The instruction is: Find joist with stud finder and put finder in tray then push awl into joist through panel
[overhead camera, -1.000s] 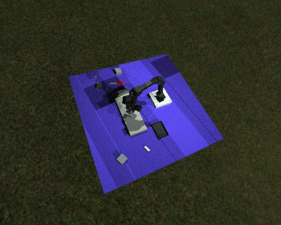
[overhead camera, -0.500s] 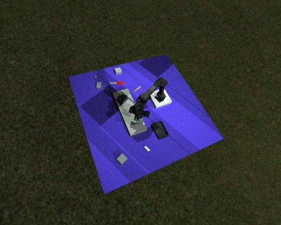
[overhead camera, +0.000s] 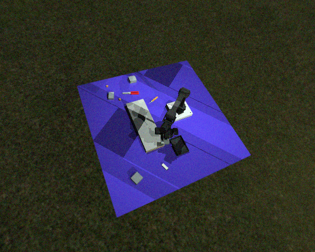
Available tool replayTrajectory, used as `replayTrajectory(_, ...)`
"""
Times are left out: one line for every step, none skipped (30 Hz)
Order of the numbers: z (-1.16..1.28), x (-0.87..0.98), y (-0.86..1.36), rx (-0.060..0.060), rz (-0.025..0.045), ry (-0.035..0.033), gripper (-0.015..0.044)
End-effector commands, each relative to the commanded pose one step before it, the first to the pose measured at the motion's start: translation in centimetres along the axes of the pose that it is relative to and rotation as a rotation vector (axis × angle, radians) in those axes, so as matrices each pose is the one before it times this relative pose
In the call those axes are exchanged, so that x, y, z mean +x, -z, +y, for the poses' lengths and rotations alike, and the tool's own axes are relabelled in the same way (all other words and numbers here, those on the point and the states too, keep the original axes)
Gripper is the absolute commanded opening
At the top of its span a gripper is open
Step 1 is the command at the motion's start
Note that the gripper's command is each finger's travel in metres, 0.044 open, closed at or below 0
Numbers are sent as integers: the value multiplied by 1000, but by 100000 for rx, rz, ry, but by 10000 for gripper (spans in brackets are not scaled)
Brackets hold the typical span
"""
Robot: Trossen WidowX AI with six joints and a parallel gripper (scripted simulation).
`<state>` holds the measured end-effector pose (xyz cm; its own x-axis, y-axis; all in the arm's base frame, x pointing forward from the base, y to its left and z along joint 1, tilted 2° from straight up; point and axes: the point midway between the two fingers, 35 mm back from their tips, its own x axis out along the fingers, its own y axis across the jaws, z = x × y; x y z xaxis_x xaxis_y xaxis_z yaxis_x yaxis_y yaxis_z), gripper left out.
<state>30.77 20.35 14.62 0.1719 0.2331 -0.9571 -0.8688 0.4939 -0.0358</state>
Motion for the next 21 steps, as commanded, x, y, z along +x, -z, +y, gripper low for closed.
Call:
replayTrajectory(2246, 40, -852, -5884, -1087, -941, 0)
replayTrajectory(599, 99, -203, -1617, -19, -491, 0)
replayTrajectory(598, 98, -202, -1618, -19, -490, 0)
replayTrajectory(597, 98, -202, -1618, -19, -489, 0)
replayTrajectory(596, 98, -201, -1618, -19, -488, 0)
replayTrajectory(595, 98, -200, -1618, -19, -487, 0)
replayTrajectory(595, 97, -199, -1619, -19, -486, 0)
replayTrajectory(594, 97, -198, -1619, -20, -485, 0)
replayTrajectory(593, 97, -198, -1619, -20, -484, 0)
replayTrajectory(592, 96, -197, -1620, -20, -483, 0)
replayTrajectory(591, 96, -196, -1620, -20, -482, 0)
replayTrajectory(591, 96, -195, -1620, -20, -481, 0)
replayTrajectory(590, 95, -194, -1621, -20, -480, 0)
replayTrajectory(589, 95, -194, -1621, -21, -479, 0)
replayTrajectory(588, 95, -193, -1621, -21, -478, 0)
replayTrajectory(587, 95, -192, -1621, -21, -477, 0)
replayTrajectory(586, 94, -191, -1622, -21, -477, 0)
replayTrajectory(586, 94, -191, -1622, -21, -476, 0)
replayTrajectory(585, 94, -190, -1622, -21, -475, 0)
replayTrajectory(584, 93, -189, -1623, -22, -474, 0)
replayTrajectory(482, 77, -156, -1342, -18, -391, 0)
